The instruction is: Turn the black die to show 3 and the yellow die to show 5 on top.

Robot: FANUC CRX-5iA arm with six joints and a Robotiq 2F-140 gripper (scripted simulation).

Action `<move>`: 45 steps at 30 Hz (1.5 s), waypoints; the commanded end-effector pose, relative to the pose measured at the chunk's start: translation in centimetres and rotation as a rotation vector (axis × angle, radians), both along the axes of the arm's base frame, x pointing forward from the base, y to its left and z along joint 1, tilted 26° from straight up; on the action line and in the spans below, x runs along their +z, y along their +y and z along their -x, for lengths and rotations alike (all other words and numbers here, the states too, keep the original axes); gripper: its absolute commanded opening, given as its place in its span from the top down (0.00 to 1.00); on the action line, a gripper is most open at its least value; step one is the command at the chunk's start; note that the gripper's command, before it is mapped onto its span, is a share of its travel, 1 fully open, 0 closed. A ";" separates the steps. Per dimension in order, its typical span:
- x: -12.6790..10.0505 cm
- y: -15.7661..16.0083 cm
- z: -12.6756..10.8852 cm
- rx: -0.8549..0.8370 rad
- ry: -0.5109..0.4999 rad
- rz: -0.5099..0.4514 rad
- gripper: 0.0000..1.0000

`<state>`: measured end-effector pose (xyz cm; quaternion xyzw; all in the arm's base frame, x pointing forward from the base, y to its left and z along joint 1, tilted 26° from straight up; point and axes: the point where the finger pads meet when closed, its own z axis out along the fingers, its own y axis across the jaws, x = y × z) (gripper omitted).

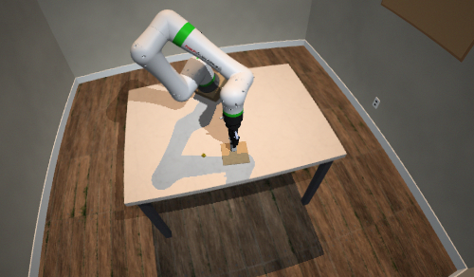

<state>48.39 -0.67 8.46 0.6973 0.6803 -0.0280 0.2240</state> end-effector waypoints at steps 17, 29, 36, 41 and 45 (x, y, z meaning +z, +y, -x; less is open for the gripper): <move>0.0 0.0 0.0 0.000 0.000 0.000 0.93; 0.0 0.0 0.0 0.000 0.000 0.000 0.86; 0.0 0.0 0.0 0.000 0.000 0.000 0.81; 0.0 0.0 0.0 0.000 0.000 0.000 0.81; 0.0 0.0 0.0 0.000 0.000 0.000 0.81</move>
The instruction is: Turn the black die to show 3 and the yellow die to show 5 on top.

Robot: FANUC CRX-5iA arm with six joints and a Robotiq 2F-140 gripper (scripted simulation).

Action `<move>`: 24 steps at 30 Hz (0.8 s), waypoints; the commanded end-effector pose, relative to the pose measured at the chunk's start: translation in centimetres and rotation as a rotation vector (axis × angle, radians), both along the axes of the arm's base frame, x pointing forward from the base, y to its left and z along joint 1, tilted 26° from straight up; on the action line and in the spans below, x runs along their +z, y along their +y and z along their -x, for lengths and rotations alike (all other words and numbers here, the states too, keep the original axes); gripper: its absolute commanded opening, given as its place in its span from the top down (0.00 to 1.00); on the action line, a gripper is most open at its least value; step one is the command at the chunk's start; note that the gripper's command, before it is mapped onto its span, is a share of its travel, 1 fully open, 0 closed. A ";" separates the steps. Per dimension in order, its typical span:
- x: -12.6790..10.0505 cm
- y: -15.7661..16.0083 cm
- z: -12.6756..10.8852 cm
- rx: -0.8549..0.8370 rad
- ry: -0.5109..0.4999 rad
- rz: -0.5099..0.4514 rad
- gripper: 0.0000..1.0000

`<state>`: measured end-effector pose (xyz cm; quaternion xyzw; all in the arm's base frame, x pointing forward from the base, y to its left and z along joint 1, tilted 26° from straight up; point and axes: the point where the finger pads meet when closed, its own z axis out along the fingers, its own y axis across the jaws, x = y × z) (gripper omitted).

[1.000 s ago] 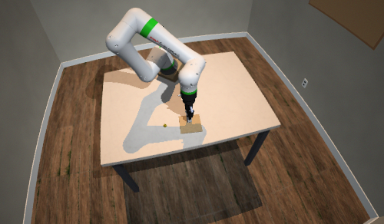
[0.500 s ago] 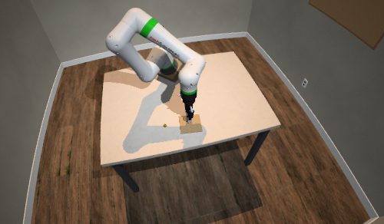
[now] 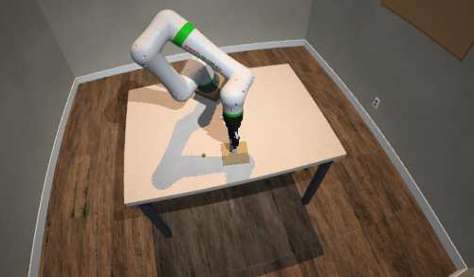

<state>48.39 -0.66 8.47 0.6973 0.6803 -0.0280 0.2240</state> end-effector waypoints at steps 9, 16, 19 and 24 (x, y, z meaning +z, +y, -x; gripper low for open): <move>1.3 0.5 0.4 0.000 0.000 0.000 0.81; 4.5 1.8 1.3 0.000 0.000 0.000 0.81; 6.0 2.3 1.7 0.000 0.000 0.000 0.81; 7.1 2.8 2.1 0.000 0.000 0.000 0.81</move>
